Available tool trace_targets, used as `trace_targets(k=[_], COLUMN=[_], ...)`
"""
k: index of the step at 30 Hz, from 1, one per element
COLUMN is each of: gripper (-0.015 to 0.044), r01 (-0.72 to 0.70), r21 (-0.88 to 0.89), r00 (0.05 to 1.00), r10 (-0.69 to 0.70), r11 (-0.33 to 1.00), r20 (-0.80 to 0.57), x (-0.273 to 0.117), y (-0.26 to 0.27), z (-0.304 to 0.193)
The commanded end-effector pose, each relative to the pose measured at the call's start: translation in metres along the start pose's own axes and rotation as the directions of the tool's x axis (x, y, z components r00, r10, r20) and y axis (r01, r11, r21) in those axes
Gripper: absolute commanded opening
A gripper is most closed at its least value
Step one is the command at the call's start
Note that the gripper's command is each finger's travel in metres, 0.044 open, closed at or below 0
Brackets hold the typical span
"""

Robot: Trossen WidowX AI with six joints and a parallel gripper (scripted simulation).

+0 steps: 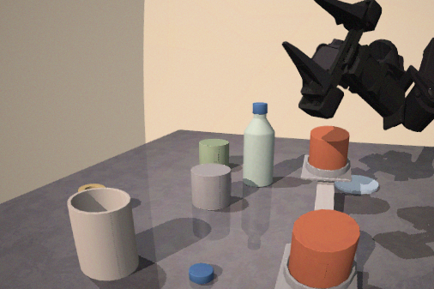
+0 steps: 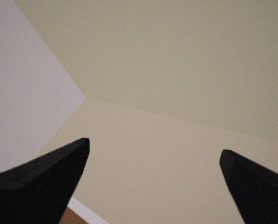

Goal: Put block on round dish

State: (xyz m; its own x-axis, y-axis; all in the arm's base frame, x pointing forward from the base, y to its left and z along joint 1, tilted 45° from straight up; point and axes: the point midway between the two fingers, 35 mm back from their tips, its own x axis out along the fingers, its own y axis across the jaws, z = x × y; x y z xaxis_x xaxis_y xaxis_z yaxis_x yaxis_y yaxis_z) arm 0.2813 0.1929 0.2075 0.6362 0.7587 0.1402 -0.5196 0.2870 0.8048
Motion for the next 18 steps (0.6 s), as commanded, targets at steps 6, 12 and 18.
trace_targets(k=[6, 12, 18], gripper=[0.0440, 0.0440, 0.0440], r01=[0.101, 0.244, 0.389], r21=[0.062, 0.115, 0.133], r00=[0.994, 0.967, 0.915], r10=[-0.098, -0.232, -0.365], r11=[0.993, 0.963, 0.912], r20=[-0.039, -0.103, -0.172], x=[0.011, 0.020, 0.022], y=[-0.013, -0.029, -0.044], z=[-0.015, -0.038, -0.062])
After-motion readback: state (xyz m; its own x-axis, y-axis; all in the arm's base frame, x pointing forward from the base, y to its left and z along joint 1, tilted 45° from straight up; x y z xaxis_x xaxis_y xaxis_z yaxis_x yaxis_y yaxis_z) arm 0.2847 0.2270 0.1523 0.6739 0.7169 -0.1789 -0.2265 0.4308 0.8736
